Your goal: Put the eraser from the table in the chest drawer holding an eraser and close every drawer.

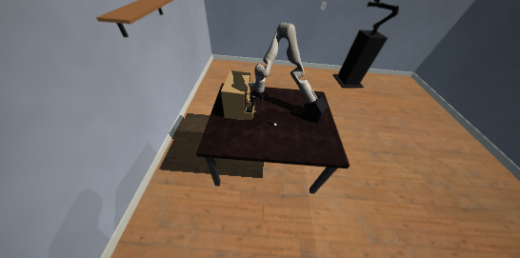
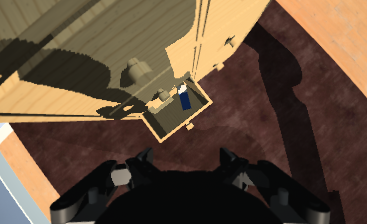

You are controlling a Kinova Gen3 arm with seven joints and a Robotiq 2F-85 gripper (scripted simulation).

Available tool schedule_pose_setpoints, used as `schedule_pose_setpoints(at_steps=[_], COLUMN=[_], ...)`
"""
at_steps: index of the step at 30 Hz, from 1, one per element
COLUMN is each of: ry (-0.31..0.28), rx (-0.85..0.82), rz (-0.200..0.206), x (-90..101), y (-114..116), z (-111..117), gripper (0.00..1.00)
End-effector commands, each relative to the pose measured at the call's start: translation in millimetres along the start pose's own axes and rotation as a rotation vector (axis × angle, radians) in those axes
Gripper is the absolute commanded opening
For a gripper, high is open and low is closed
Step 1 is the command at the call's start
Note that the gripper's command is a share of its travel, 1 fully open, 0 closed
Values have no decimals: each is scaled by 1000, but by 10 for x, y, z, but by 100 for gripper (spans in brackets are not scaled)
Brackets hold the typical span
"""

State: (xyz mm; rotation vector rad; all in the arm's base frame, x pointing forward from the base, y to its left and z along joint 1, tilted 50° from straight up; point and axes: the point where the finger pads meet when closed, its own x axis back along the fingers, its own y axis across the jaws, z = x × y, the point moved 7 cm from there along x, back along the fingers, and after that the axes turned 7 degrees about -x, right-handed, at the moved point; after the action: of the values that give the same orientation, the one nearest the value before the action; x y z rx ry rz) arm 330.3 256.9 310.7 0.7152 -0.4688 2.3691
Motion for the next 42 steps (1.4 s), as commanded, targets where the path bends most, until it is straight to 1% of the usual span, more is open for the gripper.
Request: schedule_pose_setpoints(at_steps=[1,15,42], ry=[-2,-2,-2], rx=[8,113,162], rz=[-1,3,4], x=[-11,-53,-73], y=[-3,-28,-39], z=[14,39,51], gripper=[100,100,100])
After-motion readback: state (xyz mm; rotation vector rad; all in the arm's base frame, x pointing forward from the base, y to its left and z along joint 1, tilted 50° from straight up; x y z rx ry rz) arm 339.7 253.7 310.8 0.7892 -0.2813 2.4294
